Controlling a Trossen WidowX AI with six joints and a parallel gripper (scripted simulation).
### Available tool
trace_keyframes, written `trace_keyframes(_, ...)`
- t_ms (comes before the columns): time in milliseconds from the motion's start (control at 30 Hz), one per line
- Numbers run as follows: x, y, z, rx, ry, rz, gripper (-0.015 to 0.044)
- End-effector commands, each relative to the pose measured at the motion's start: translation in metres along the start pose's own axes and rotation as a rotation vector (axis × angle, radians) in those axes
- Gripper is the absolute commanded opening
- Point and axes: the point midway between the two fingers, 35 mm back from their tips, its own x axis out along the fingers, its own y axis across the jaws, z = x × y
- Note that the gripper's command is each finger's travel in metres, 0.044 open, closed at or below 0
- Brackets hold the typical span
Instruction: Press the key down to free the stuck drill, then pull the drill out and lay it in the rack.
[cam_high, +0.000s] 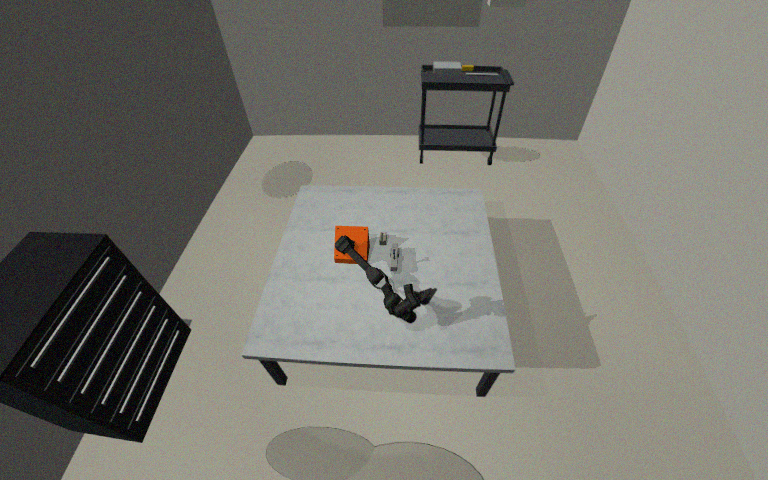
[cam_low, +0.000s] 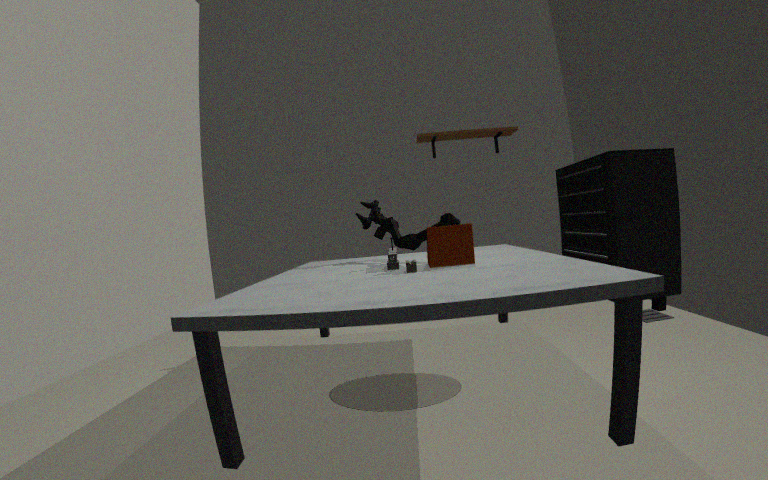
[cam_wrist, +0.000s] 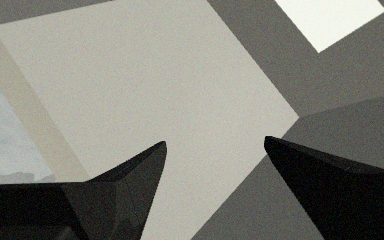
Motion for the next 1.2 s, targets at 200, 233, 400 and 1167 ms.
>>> trace_keyframes(200, 0.000, 0.000, 0.000, 0.000, 0.000, 0.000, 0.0216)
trace_keyframes(233, 0.000, 0.000, 0.000, 0.000, 0.000, 0.000, 0.0190)
trace_keyframes(400, -0.020, -0.042, -0.003, -0.163, 0.099, -0.047, 0.0059)
trace_keyframes(1167, -0.096, -0.296, 0.213, -1.931, 0.382, 0.056, 0.0000)
